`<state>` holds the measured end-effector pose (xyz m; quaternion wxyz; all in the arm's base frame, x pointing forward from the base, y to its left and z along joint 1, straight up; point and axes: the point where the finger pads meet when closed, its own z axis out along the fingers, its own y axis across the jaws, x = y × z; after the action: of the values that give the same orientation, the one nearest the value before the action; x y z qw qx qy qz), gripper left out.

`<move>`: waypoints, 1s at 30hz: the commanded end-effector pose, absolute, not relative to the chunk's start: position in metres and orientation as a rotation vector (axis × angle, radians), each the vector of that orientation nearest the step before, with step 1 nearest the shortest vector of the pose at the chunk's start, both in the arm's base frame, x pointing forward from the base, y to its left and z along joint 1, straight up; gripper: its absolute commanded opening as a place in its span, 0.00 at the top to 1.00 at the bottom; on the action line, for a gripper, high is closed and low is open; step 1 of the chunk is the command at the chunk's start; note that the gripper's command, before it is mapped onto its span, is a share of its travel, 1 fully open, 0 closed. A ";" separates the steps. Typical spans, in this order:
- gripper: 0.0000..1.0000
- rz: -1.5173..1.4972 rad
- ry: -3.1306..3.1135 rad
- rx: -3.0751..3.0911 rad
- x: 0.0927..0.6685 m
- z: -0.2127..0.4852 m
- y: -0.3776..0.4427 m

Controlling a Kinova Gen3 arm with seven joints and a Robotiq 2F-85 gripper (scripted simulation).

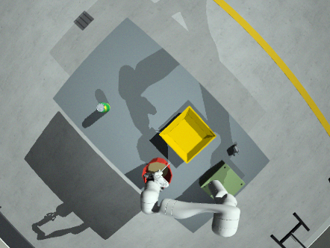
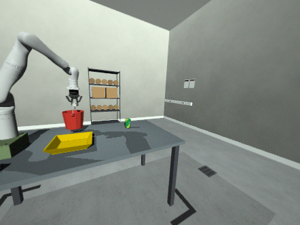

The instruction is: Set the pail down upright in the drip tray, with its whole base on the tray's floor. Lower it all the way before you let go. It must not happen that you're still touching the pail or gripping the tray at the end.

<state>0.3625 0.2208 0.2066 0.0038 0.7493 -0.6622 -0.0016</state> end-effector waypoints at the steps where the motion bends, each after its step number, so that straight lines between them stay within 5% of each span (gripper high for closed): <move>1: 0.90 0.001 -2.082 2.352 0.364 0.214 0.221; 30: 0.90 0.001 -2.082 2.352 0.364 0.238 0.221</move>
<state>0.3636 0.2210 0.2366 0.0018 0.7489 -0.6627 -0.0005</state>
